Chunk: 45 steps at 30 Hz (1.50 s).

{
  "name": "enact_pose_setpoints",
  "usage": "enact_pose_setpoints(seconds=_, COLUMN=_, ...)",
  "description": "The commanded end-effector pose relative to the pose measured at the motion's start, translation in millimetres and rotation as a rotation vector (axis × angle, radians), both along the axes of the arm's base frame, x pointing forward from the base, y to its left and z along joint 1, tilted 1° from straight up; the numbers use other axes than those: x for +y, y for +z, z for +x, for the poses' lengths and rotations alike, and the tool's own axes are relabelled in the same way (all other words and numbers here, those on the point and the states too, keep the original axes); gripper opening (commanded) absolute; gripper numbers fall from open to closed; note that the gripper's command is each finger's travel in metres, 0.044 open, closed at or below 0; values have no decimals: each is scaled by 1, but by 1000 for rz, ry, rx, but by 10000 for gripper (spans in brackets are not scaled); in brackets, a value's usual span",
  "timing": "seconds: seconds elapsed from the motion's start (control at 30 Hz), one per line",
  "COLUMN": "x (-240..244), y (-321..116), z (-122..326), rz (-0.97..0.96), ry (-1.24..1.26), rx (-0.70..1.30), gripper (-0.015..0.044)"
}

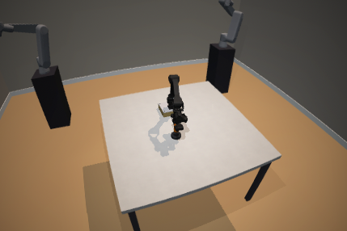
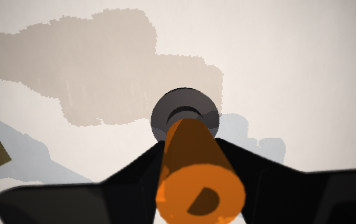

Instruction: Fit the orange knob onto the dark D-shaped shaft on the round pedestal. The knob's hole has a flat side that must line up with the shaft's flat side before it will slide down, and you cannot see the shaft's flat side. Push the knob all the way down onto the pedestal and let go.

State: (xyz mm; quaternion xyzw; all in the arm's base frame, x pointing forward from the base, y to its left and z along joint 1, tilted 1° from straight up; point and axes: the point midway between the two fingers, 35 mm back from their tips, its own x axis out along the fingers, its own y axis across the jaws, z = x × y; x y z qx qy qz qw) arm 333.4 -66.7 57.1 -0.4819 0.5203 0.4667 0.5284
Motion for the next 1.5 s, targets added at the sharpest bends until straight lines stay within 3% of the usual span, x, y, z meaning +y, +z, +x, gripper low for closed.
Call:
enact_pose_setpoints(seconds=0.0, x=-1, y=-1, z=-1, rz=-4, ry=4, rx=1, gripper=0)
enact_pose_setpoints(seconds=1.47, x=-1, y=-4, z=-1, rz=-4, ry=-7, rx=1, gripper=0)
